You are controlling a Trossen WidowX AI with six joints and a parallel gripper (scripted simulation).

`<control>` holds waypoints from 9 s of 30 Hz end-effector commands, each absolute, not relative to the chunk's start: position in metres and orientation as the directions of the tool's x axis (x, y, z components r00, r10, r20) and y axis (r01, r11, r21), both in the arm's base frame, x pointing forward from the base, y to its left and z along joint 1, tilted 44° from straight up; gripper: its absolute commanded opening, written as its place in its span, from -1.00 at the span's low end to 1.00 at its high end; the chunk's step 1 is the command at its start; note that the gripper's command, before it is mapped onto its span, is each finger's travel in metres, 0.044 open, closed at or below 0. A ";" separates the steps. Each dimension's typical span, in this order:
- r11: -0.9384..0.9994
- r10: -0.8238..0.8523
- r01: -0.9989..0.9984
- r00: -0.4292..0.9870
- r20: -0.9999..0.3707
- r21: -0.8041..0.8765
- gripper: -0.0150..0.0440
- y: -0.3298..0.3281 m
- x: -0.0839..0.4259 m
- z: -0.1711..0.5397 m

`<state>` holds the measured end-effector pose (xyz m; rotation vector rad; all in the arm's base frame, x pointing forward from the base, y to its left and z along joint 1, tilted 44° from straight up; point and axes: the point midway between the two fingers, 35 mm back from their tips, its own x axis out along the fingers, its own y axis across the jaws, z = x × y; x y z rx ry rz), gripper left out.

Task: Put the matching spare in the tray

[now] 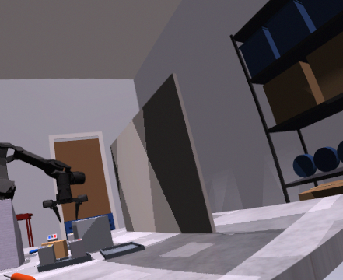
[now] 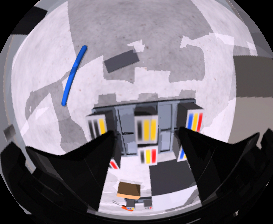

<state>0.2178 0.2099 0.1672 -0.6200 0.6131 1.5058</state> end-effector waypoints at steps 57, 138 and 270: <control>-0.018 0.708 -1.000 -0.017 -0.706 0.007 0.53 0.270 0.218 0.107; -0.008 0.679 -1.000 -0.004 -0.734 -0.001 -0.49 0.137 0.254 0.191; -0.015 0.684 -1.000 -0.009 -0.729 -0.002 -0.49 -0.086 0.357 -0.115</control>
